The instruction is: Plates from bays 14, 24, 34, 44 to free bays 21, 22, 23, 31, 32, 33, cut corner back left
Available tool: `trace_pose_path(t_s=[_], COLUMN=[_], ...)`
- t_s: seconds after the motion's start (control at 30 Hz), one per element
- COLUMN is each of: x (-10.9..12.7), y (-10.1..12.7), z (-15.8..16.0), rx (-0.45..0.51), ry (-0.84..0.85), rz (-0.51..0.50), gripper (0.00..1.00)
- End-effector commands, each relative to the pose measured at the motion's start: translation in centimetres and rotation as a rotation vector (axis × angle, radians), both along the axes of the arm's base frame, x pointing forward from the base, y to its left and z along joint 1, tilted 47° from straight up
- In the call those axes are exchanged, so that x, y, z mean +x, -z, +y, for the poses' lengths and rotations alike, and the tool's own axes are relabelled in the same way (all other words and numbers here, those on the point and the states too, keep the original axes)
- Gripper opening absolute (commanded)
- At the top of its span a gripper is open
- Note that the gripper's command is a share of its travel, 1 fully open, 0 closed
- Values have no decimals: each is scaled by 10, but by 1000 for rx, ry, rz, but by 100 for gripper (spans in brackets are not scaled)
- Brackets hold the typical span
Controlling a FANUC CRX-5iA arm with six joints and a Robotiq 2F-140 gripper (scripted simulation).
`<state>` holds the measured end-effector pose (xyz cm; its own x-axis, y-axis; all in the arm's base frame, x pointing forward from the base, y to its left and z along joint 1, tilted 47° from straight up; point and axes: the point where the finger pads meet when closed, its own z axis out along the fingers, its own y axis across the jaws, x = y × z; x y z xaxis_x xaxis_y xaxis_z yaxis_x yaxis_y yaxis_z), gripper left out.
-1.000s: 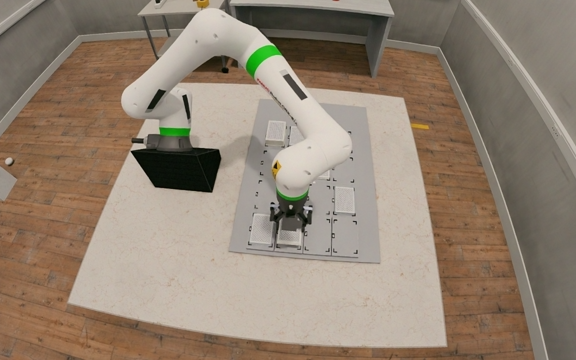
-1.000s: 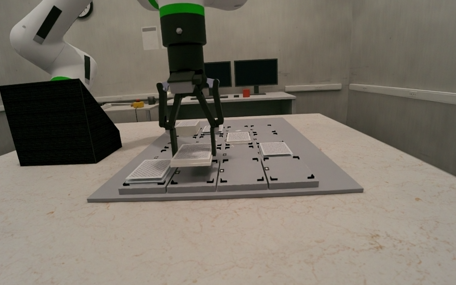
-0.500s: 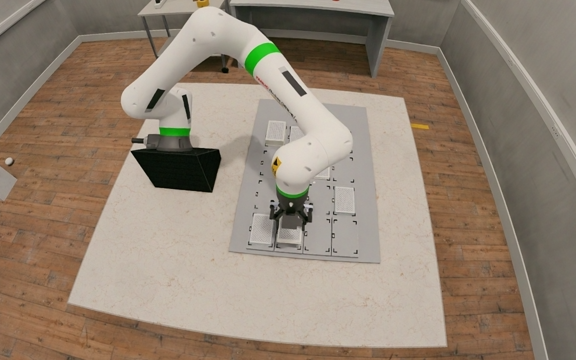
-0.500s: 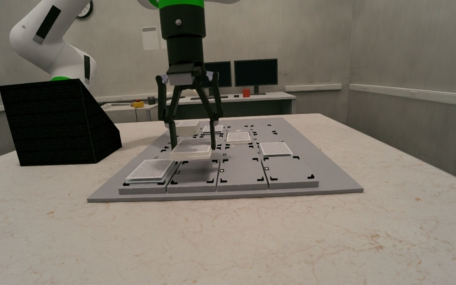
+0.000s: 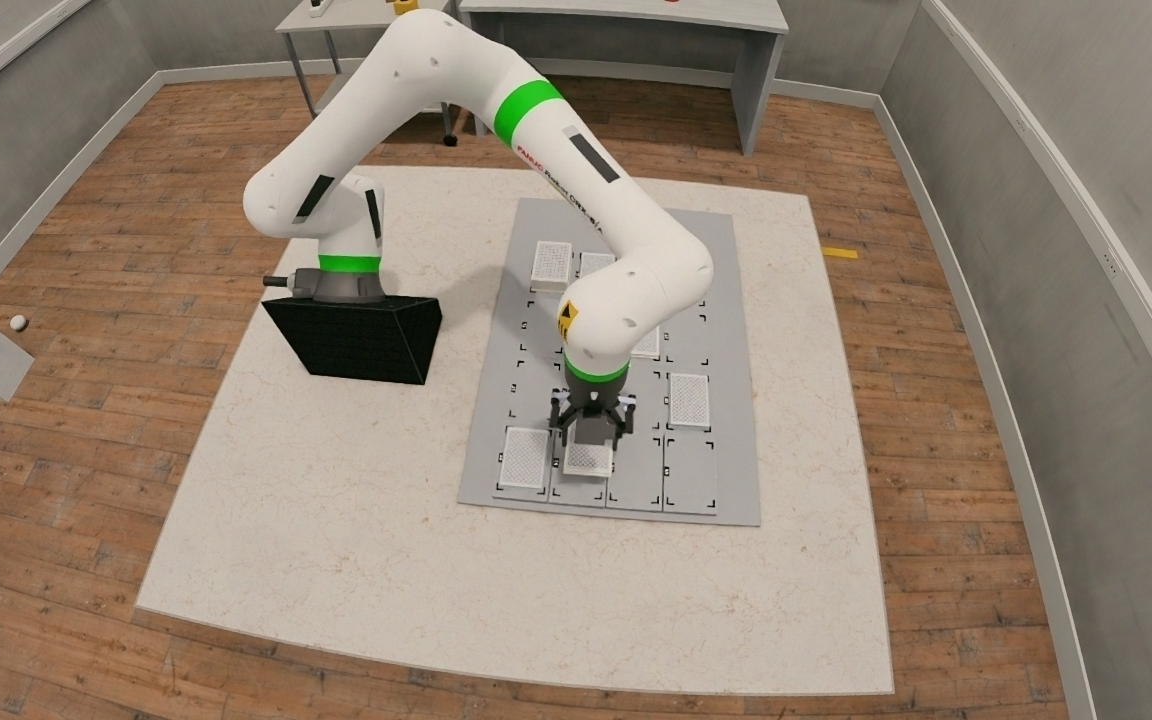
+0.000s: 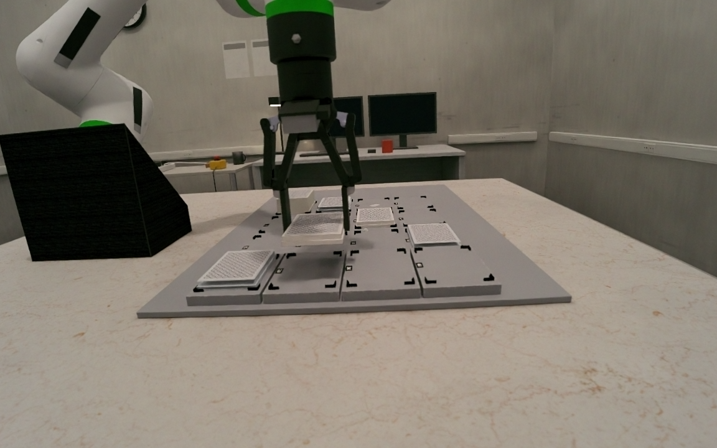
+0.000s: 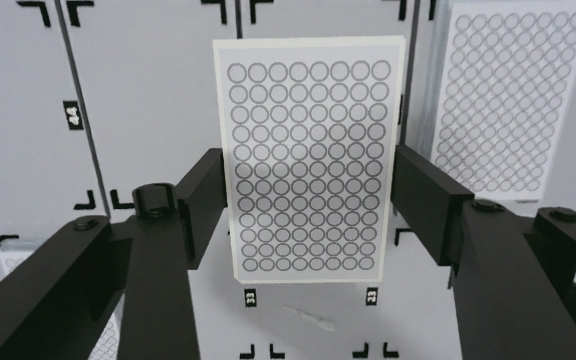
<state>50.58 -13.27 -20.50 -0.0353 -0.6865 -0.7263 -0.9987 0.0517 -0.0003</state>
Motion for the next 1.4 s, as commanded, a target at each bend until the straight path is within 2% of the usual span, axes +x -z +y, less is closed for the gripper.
trace_pose_path(t_s=[0.0, 1.37], x=[6, 62], y=[-6, -66], z=[4, 58], rx=[-2, -2], ry=[1, 1], rz=[-1, -1], gripper=[10, 10])
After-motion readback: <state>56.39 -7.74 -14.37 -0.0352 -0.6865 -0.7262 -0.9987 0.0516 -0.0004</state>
